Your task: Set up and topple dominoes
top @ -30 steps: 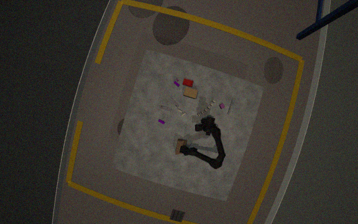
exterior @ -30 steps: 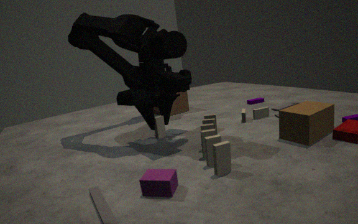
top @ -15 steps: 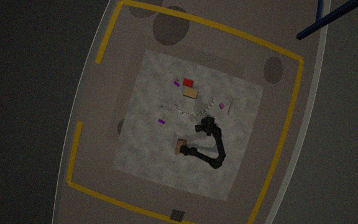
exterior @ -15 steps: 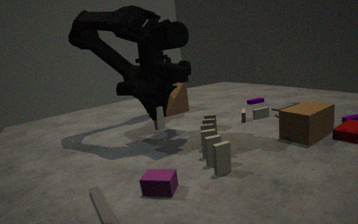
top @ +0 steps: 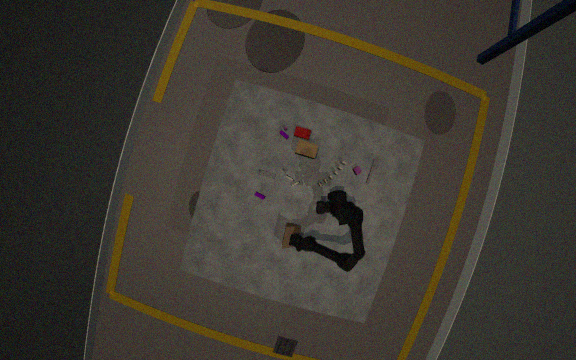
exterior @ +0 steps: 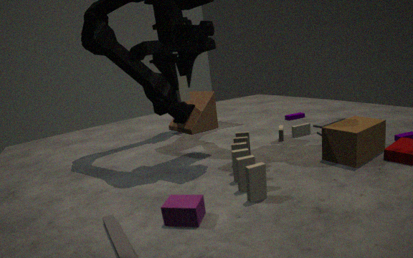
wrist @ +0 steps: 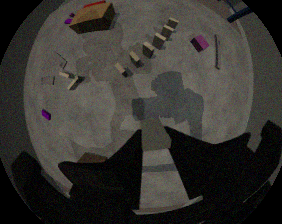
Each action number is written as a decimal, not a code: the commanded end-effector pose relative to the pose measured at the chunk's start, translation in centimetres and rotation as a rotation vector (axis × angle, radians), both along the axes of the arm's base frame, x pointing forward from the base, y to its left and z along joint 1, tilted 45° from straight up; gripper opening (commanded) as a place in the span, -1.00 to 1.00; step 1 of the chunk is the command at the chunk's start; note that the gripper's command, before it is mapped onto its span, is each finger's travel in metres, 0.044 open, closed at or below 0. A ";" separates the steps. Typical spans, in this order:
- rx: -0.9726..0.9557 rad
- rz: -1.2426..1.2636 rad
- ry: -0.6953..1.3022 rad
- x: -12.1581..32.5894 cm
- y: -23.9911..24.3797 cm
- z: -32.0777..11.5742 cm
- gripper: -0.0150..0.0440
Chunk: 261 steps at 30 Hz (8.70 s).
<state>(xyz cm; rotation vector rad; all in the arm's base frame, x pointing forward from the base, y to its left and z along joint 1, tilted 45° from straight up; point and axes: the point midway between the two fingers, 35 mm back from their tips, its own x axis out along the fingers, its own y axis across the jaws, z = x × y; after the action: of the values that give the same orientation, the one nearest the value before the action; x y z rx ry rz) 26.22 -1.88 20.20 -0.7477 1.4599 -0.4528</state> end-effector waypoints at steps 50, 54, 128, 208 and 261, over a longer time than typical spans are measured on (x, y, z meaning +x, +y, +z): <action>0.029 -0.761 -0.641 7.0 -1.0 -13.7 -0.13; 0.027 -0.761 -0.640 6.9 -1.5 -14.1 -0.13; 0.036 -0.815 -0.694 8.3 4.7 -22.3 1.00; 0.061 -0.055 0.105 -5.8 0.8 -4.9 -0.39; 0.897 0.164 -0.412 -8.5 -0.4 -9.4 -0.39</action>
<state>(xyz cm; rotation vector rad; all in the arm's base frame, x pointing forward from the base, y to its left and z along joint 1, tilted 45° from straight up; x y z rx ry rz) 17.51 -2.33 10.68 -0.0263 1.1049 0.1593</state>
